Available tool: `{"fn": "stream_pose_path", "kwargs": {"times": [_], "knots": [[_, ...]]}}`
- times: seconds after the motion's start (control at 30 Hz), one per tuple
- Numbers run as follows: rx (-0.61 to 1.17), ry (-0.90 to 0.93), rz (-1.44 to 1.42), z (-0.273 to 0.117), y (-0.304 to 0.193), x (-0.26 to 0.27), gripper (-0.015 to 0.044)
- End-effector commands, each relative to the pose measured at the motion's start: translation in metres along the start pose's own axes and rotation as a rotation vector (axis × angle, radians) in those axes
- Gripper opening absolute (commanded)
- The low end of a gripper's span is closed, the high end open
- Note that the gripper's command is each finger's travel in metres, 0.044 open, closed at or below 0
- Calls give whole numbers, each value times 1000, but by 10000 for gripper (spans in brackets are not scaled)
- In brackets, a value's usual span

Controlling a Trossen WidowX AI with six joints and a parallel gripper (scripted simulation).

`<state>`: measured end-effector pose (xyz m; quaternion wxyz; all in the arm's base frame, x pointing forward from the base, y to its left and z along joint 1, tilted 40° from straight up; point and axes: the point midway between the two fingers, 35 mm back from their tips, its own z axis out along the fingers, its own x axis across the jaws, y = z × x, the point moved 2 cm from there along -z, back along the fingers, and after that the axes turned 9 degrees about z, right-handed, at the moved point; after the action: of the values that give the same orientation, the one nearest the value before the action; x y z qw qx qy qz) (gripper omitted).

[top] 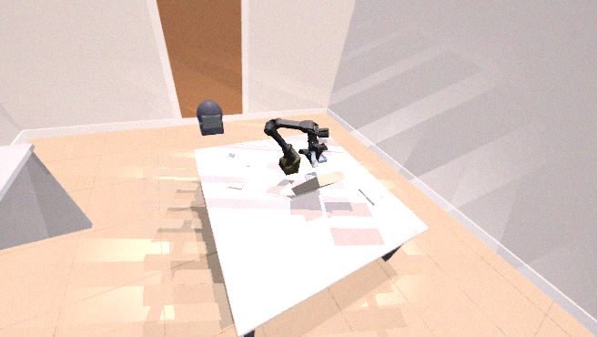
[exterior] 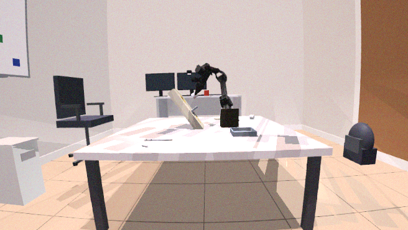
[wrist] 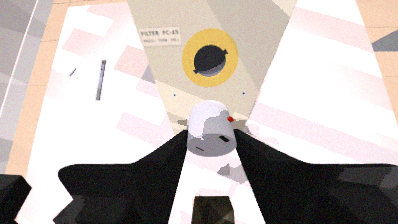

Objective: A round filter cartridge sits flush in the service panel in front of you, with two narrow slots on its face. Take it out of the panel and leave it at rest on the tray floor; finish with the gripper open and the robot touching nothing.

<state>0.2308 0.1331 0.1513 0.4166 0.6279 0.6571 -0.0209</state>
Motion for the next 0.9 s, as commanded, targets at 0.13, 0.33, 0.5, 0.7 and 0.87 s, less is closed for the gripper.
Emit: {"fn": "stream_pose_path", "kwargs": {"times": [0.13, 0.33, 0.5, 0.7, 0.87], "knots": [[-1, 5, 8, -7, 0, 20, 0], [-1, 7, 10, -3, -4, 49, 0], [-1, 7, 11, 0, -9, 73, 0], [8, 12, -24, 2, -15, 81, 0], [51, 125, -216, -10, -38, 113, 0]]}}
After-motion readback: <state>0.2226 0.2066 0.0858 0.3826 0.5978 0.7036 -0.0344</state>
